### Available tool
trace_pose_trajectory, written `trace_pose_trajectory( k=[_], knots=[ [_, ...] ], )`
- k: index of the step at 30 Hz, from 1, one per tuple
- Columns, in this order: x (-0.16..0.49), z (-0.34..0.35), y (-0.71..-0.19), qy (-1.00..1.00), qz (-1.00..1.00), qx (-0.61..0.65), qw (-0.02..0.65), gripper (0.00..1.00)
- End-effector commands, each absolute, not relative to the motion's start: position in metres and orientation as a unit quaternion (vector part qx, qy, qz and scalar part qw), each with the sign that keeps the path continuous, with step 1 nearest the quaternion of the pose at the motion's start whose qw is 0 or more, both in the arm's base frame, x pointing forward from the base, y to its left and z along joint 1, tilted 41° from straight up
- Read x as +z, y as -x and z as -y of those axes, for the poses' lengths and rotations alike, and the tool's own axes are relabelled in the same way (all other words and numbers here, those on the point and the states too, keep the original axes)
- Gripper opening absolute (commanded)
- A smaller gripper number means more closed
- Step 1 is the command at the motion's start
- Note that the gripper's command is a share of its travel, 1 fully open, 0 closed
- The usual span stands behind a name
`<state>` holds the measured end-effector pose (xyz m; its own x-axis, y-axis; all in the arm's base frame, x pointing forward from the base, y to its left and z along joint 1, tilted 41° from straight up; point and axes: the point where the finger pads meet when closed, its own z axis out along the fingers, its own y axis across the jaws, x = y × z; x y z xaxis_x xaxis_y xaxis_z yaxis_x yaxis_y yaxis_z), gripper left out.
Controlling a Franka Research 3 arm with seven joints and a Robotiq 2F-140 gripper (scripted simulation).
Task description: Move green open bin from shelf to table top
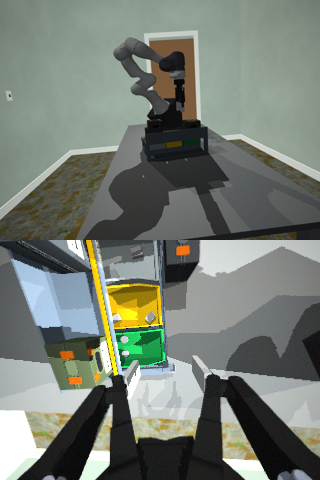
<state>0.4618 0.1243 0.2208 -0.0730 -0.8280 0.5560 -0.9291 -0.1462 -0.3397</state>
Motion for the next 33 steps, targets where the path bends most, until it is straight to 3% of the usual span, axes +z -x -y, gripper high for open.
trace_pose_trajectory(
  k=[1,7,33],
  knots=[
    [0.221,-0.129,-0.465,-0.673,0.653,0.341,0.064,0.57],
    [0.182,-0.105,-0.487,-0.673,0.653,0.341,0.064,0.57],
    [0.189,-0.111,-0.484,-0.673,0.653,0.341,0.064,0.57]
  ],
)
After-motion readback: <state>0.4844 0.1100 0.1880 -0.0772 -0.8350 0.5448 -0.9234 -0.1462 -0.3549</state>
